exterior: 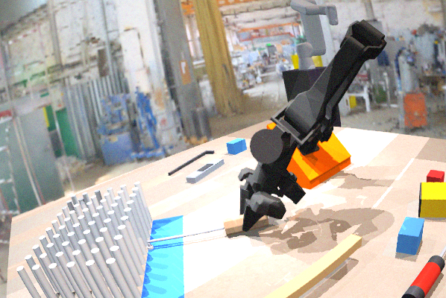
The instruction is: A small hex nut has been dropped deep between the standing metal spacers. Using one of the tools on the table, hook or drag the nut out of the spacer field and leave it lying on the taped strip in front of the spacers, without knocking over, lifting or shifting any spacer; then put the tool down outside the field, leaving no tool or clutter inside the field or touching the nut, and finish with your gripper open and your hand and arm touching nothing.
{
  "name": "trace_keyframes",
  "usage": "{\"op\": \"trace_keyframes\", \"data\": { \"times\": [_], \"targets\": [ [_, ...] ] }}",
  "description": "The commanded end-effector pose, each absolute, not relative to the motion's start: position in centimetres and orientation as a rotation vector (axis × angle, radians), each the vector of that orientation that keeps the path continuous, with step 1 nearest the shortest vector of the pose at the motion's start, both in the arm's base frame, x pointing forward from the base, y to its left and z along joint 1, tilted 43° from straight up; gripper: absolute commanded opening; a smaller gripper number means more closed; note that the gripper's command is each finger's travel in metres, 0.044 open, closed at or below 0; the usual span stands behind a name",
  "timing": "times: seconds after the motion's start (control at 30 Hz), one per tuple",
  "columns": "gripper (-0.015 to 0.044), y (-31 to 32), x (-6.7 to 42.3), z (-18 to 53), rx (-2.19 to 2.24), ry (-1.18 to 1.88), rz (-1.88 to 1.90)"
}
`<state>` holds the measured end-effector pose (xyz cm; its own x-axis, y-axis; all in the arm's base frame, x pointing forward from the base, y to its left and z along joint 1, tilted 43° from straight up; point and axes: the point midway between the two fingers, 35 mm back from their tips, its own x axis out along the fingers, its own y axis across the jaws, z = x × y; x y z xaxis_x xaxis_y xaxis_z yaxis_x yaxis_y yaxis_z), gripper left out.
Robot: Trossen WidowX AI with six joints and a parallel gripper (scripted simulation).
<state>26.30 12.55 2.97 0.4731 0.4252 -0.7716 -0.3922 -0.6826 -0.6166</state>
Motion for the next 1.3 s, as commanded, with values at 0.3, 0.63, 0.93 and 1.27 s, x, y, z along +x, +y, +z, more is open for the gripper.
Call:
{"op": "trace_keyframes", "data": {
  "times": [0.3, 0.63, 0.93, 1.27],
  "targets": [
    [0.0, 12.6, 25.7, 3.2, -1.925, -0.022, 1.295],
    [0.0, 12.2, 25.9, 3.6, -1.925, -0.023, 1.295],
    [0.0, 11.9, 26.1, 4.1, -1.928, -0.027, 1.294],
    [0.0, 11.4, 26.3, 4.6, -1.929, -0.029, 1.293]
  ]
}}
